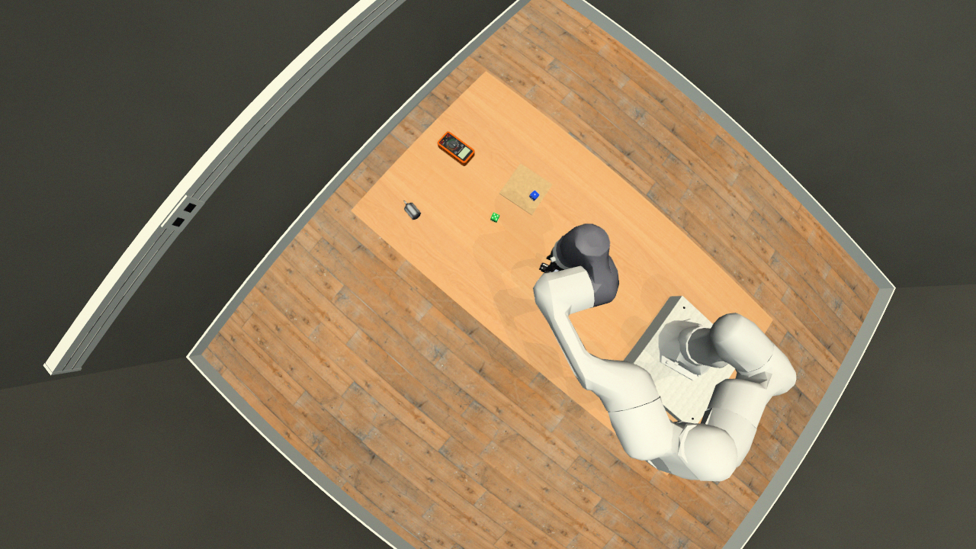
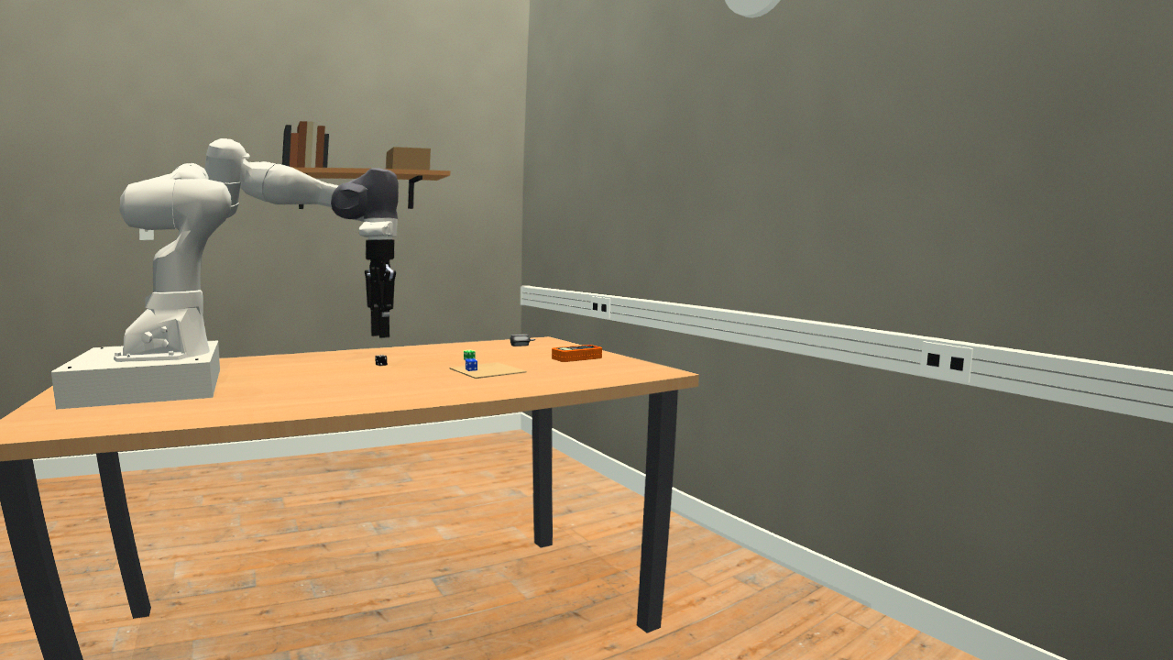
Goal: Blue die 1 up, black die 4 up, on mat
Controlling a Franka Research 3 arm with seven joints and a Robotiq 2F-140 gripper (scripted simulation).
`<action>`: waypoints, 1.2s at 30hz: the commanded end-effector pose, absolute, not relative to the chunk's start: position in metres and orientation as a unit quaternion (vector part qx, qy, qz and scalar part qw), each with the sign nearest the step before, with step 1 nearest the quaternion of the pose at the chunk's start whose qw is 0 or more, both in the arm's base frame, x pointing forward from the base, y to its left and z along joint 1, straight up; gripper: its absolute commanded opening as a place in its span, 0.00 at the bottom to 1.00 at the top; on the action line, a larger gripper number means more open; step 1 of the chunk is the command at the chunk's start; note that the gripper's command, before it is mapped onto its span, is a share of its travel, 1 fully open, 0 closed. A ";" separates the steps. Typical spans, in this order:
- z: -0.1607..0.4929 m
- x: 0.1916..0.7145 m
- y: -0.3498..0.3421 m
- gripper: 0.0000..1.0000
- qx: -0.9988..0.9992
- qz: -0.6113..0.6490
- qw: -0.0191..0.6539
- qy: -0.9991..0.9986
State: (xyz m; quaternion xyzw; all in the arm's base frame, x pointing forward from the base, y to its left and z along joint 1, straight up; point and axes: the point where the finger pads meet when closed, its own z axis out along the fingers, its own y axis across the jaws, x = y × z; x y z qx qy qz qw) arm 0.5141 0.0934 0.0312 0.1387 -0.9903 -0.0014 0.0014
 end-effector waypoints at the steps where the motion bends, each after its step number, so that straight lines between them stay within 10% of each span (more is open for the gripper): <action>1: 0.026 0.516 0.092 0.32 0.136 -0.001 -0.001 -0.991; 36: -0.009 0.515 0.093 0.32 0.136 -0.001 -0.001 -0.991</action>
